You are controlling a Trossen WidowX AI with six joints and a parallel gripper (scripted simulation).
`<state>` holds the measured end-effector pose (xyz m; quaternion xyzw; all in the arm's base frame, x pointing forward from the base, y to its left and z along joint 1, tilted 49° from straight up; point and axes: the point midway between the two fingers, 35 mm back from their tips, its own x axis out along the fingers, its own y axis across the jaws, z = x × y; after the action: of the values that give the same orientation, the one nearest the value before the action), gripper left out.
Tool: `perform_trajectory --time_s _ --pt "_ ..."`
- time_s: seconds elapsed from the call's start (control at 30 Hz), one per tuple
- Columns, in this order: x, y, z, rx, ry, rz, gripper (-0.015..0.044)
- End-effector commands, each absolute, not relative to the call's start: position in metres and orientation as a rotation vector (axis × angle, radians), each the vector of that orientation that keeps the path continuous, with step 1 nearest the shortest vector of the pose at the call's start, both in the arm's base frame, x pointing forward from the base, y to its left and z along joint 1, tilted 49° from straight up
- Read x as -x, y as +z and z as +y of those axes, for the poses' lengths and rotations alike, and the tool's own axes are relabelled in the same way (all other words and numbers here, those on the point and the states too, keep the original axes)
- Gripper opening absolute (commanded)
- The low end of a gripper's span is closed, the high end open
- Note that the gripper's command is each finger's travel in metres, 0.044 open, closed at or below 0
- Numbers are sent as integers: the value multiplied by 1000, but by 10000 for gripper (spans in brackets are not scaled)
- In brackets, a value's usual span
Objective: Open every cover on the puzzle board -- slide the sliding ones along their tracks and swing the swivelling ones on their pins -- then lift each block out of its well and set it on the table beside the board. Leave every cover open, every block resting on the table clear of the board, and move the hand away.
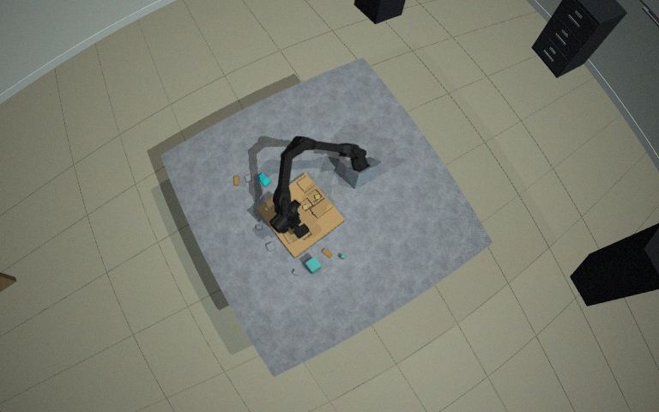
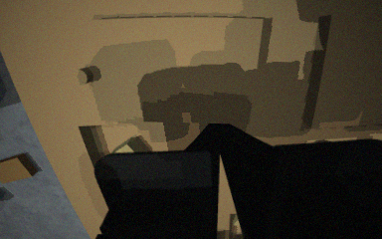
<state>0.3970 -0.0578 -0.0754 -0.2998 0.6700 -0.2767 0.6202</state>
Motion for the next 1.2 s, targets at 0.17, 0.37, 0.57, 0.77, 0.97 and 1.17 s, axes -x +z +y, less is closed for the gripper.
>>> perform_trajectory --time_s 0.17,0.37,0.57,0.77,0.97,1.17 --pt "-403 -69 -56 692 -639 1538 0" --pt "-404 -64 -50 692 -638 1538 0" --pt "-405 -59 -45 691 -638 1538 0" --pt "-406 -54 -39 691 -637 1538 0" --pt "-406 -49 -33 691 -637 1538 0" --pt "-407 -43 -27 691 -637 1538 0"
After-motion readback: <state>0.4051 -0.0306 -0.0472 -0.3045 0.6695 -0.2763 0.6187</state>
